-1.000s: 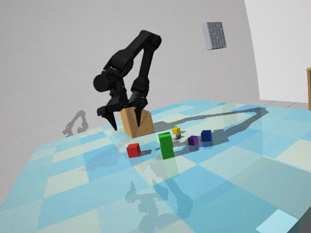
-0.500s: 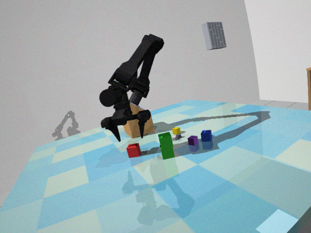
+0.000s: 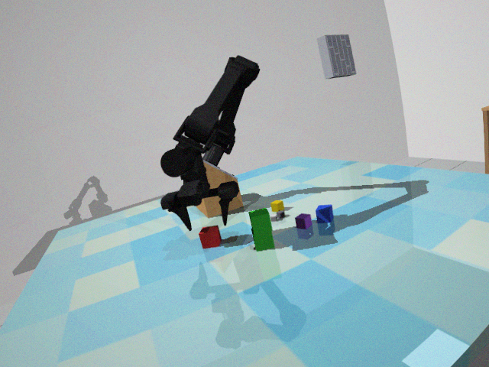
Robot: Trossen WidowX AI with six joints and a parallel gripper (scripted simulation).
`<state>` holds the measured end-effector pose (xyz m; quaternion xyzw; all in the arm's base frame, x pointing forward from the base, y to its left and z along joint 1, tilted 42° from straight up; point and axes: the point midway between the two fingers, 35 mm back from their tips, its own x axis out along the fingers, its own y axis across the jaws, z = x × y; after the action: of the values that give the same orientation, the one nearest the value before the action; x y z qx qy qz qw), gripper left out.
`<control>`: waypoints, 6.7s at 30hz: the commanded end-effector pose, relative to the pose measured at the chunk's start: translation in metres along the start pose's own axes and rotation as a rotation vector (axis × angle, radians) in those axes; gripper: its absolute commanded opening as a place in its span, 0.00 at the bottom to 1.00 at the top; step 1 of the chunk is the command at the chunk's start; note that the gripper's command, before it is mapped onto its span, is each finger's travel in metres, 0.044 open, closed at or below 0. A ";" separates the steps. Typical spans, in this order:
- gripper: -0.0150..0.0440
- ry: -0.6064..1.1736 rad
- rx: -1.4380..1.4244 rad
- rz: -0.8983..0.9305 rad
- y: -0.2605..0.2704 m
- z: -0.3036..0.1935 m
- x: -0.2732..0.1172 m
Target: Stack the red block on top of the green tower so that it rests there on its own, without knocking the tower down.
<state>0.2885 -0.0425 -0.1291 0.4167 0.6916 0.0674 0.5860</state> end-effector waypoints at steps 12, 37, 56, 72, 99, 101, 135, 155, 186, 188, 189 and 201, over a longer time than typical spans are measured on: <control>1.00 0.005 0.009 0.004 0.000 -0.002 0.027; 0.96 0.006 0.009 0.005 0.000 -0.003 0.039; 0.31 0.006 0.009 0.005 0.000 -0.003 0.032; 0.25 0.004 0.009 0.002 -0.001 -0.002 -0.040; 0.25 -0.002 0.010 -0.004 0.045 0.026 -0.082; 0.25 -0.004 0.005 -0.007 0.058 0.032 -0.082; 0.25 0.004 0.006 0.009 0.141 0.049 -0.045; 0.25 0.004 0.006 0.009 0.141 0.049 -0.044; 1.00 0.004 0.001 0.006 0.140 0.049 -0.045; 1.00 0.004 0.001 0.006 0.140 0.049 -0.045; 1.00 0.004 0.001 0.006 0.140 0.049 -0.045; 1.00 0.004 0.001 0.006 0.140 0.049 -0.045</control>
<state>0.3995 -0.0011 -0.0286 0.4187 0.6916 0.0695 0.5845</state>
